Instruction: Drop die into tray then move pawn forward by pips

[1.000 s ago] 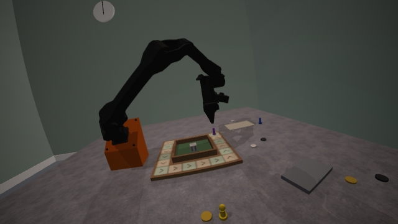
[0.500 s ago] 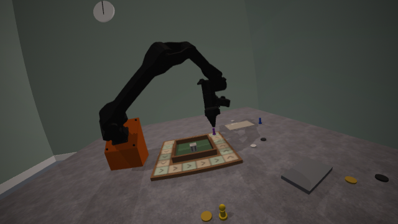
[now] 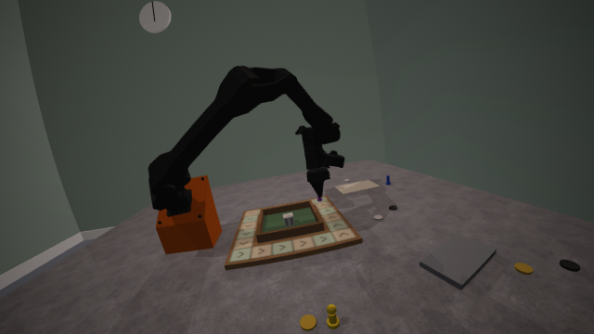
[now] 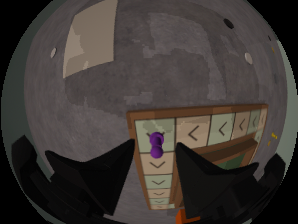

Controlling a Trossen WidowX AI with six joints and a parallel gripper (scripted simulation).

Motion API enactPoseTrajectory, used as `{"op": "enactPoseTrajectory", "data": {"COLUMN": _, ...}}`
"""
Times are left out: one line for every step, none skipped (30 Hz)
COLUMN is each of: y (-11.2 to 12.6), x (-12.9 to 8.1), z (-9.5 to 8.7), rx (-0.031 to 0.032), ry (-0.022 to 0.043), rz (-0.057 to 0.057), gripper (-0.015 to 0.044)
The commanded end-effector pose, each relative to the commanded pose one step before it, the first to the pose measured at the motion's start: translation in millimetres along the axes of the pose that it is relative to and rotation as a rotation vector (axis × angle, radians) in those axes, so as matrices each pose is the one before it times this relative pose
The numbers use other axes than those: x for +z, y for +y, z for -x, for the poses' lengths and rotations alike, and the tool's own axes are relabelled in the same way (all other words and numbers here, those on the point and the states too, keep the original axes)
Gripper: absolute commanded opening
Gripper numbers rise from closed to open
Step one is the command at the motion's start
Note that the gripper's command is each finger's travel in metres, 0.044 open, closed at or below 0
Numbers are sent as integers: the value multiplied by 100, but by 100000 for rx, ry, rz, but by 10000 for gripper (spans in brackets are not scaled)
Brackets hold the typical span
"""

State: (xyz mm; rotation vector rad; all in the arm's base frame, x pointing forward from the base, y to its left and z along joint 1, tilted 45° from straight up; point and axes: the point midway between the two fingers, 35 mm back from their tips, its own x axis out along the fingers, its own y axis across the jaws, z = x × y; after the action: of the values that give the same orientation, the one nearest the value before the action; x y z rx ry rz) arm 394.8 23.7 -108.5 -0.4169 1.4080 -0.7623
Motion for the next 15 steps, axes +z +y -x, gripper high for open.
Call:
{"op": "enactPoseTrajectory", "data": {"y": -160, "x": -277, "z": -914, "rx": -789, "ry": 650, "rz": 635, "gripper": 200}}
{"op": "enactPoseTrajectory", "data": {"y": -5, "x": -6, "z": -133, "rx": -13, "ry": -1, "rz": -1, "gripper": 200}}
{"op": "enactPoseTrajectory", "data": {"y": -3, "x": -4, "z": -80, "rx": -8, "ry": -1, "rz": -1, "gripper": 200}}
{"op": "enactPoseTrajectory", "data": {"y": -1, "x": -1, "z": -27, "rx": -3, "ry": 0, "rz": 0, "gripper": 200}}
{"op": "enactPoseTrajectory", "data": {"y": 0, "x": 0, "z": 0, "rx": 0, "ry": 0, "rz": 0, "gripper": 174}}
{"op": "enactPoseTrajectory", "data": {"y": 0, "x": 0, "z": 0, "rx": 0, "ry": 0, "rz": 0, "gripper": 148}}
{"op": "enactPoseTrajectory", "data": {"y": 0, "x": 0, "z": 0, "rx": 0, "ry": 0, "rz": 0, "gripper": 121}}
{"op": "enactPoseTrajectory", "data": {"y": 0, "x": 0, "z": 0, "rx": 0, "ry": 0, "rz": 0, "gripper": 95}}
{"op": "enactPoseTrajectory", "data": {"y": 0, "x": 0, "z": 0, "rx": 0, "ry": 0, "rz": 0, "gripper": 69}}
{"op": "enactPoseTrajectory", "data": {"y": 0, "x": 0, "z": 0, "rx": 0, "ry": 0, "rz": 0, "gripper": 62}}
{"op": "enactPoseTrajectory", "data": {"y": 0, "x": 0, "z": 0, "rx": 0, "ry": 0, "rz": 0, "gripper": 55}}
{"op": "enactPoseTrajectory", "data": {"y": 0, "x": 0, "z": 0, "rx": 0, "ry": 0, "rz": 0, "gripper": 49}}
{"op": "enactPoseTrajectory", "data": {"y": 0, "x": 0, "z": 0, "rx": 0, "ry": 0, "rz": 0, "gripper": 42}}
{"op": "enactPoseTrajectory", "data": {"y": 0, "x": 0, "z": 0, "rx": 0, "ry": 0, "rz": 0, "gripper": 35}}
{"op": "enactPoseTrajectory", "data": {"y": 0, "x": 0, "z": 0, "rx": 0, "ry": 0, "rz": 0, "gripper": 29}}
